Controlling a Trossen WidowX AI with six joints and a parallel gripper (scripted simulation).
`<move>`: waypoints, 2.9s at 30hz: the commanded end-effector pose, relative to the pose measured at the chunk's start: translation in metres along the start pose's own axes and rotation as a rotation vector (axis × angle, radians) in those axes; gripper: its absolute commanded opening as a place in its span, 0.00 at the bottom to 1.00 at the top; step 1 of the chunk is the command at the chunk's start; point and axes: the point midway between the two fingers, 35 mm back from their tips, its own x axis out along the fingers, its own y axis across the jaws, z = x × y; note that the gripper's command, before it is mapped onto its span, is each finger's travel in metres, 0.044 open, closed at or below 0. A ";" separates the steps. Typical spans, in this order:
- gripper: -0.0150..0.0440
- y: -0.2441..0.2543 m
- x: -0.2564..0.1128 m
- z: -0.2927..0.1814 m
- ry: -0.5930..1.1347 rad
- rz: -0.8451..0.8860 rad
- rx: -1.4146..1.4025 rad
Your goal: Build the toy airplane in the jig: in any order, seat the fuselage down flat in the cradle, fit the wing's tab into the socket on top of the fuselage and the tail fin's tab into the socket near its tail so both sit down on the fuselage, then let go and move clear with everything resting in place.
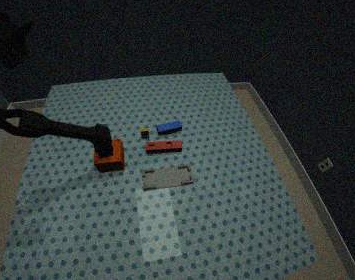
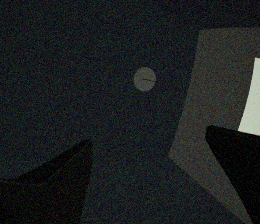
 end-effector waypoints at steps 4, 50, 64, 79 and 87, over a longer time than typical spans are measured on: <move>1.00 0.009 0.025 0.009 -0.021 0.059 0.058; 1.00 0.560 0.133 0.217 1.352 1.652 1.297; 1.00 0.598 0.120 0.230 1.358 1.653 1.297; 1.00 0.622 0.110 0.238 1.358 1.654 1.297; 1.00 0.633 0.107 0.241 1.358 1.654 1.297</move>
